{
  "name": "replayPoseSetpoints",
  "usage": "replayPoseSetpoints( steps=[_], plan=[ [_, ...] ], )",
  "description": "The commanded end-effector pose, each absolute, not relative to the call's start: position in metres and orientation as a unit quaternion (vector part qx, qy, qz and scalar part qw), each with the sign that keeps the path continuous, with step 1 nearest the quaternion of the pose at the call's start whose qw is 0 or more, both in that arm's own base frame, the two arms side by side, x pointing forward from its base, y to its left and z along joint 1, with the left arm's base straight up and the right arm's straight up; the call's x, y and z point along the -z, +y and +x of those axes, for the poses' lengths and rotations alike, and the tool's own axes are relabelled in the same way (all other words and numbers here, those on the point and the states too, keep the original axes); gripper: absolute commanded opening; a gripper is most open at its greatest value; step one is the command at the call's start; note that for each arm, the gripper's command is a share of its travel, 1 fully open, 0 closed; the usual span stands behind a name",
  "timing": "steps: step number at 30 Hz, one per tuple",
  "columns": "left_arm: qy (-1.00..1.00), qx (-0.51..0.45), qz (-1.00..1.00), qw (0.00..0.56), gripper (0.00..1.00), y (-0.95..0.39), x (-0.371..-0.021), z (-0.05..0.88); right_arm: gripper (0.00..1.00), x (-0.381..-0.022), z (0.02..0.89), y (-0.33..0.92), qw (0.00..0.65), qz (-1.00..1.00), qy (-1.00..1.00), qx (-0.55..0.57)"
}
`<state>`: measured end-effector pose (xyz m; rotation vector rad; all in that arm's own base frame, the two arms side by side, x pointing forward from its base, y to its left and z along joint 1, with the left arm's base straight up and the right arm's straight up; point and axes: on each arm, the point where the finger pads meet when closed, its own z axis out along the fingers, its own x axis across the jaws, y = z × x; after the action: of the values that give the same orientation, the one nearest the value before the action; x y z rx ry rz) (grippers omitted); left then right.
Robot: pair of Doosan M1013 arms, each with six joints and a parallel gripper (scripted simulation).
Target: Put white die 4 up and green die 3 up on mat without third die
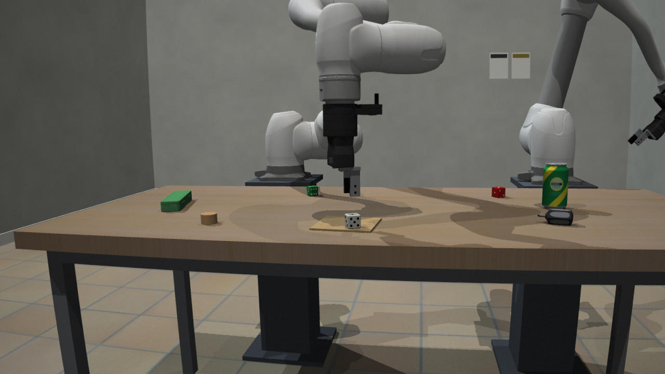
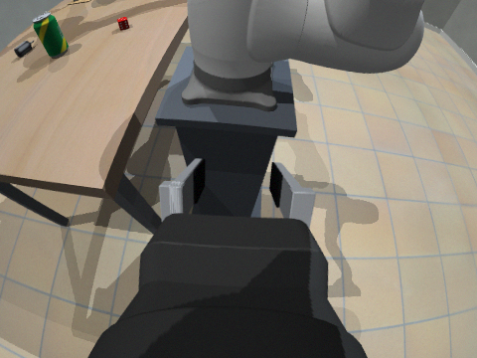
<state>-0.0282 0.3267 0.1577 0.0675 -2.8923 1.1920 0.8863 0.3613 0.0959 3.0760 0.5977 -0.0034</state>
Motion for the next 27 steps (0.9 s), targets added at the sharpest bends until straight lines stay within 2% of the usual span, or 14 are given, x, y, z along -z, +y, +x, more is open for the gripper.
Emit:
replayPoseSetpoints(
  steps=[1,7,16,24,27],
  plan=[
    [-0.924,-0.383,0.023,0.011,1.0,0.3232,-0.1588,-0.0324,0.87,-0.0998,0.8871,0.3621,0.027,0.981,0.191,-0.004],
    [-0.924,-0.383,0.023,0.011,1.0,0.3232,-0.1588,-0.0324,0.87,-0.0997,0.8864,0.364,0.113,0.975,0.19,-0.021],
    [-0.924,-0.383,0.023,0.011,1.0,0.3232,-0.1588,-0.0324,0.87,-0.0998,0.8864,0.3645,0.135,0.972,0.19,-0.026],
    [-0.924,-0.383,0.023,0.011,1.0,0.3232,-0.1588,-0.0324,0.87,-0.0986,0.8855,0.3665,0.239,0.952,0.186,-0.046],
    [-0.924,-0.383,0.023,0.011,1.0,0.3232,-0.1588,-0.0324,0.87,-0.0989,0.8856,0.367,0.254,0.948,0.185,-0.049]
  ],
)
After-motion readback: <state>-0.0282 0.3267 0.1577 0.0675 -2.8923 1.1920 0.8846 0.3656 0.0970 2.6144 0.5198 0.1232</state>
